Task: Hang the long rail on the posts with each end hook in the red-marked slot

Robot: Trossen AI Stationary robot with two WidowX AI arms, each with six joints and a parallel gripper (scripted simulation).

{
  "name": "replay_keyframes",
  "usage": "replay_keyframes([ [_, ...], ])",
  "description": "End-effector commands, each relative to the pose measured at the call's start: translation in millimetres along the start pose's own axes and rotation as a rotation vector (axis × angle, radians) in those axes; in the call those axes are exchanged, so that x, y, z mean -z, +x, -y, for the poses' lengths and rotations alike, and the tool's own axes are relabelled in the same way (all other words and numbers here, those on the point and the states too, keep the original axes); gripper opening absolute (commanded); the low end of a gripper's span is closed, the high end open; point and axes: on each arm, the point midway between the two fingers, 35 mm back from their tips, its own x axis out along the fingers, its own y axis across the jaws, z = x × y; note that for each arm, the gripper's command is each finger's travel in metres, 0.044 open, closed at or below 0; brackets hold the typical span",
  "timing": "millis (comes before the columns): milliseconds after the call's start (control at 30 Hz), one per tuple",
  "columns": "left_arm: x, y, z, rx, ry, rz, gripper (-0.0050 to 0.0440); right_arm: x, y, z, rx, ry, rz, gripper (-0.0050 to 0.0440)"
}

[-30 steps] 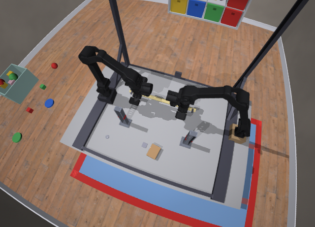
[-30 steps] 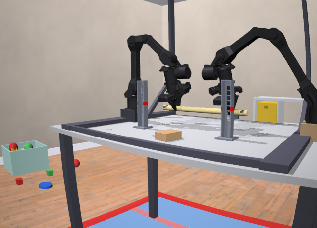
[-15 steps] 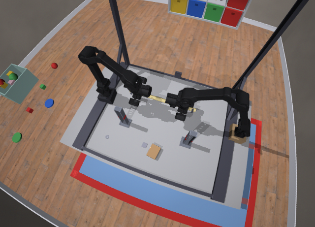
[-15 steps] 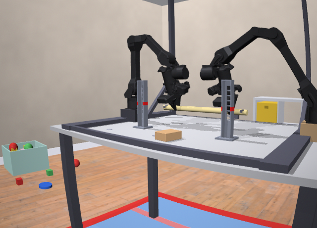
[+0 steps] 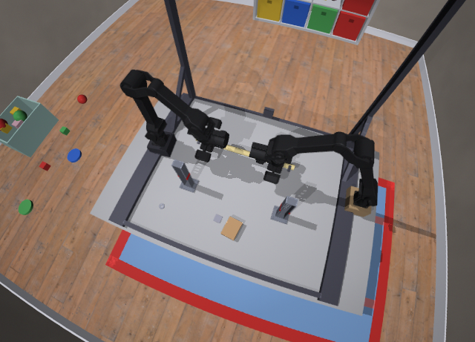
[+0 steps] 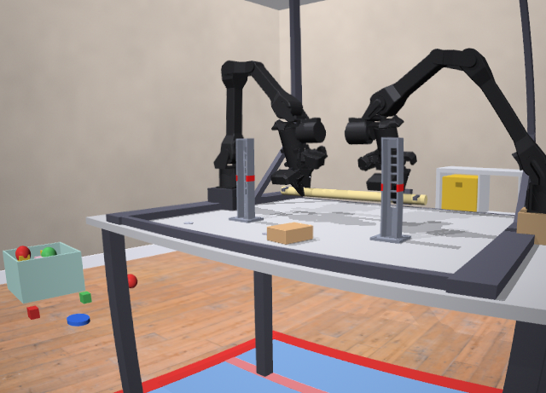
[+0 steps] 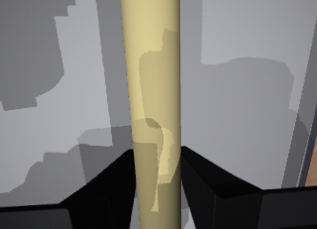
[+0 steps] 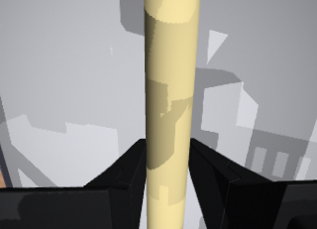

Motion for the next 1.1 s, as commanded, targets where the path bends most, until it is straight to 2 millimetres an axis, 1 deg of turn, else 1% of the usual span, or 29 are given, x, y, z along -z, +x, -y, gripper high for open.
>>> replay_keyframes([
  [0, -4, 3, 0, 0.006, 0.014, 0.024, -0.0050, -2, 9, 4, -0.004, -0.003, 0.010, -0.0050],
  [67, -4, 12, -4, 0.006, 0.014, 0.024, -0.0050, -2, 18, 7, -0.004, -0.003, 0.010, -0.0050],
  [167, -4, 21, -7, 0.006, 0.014, 0.024, -0.0050, -2, 30, 12, -0.004, -0.003, 0.010, -0.0050],
  [300, -5, 34, -12, 0.006, 0.014, 0.024, -0.0050, -2, 41, 16, -0.004, -0.003, 0.010, -0.0050],
  [400, -5, 38, -13, 0.006, 0.014, 0.024, -0.0050, -2, 44, 17, -0.004, -0.003, 0.010, -0.0050],
  [833, -5, 39, -13, 0.006, 0.014, 0.024, -0.0050, -2, 44, 17, -0.004, -0.003, 0.010, -0.0050],
  [867, -5, 39, -13, 0.006, 0.014, 0.024, -0.0050, -2, 44, 17, -0.004, -0.003, 0.010, 0.0024],
  [1000, -5, 39, -13, 0.006, 0.014, 0.024, -0.0050, -2, 44, 17, -0.004, -0.003, 0.010, 0.0120],
  [1067, -5, 39, -13, 0.006, 0.014, 0.024, -0.0050, -2, 44, 17, -0.004, -0.003, 0.010, 0.0120],
])
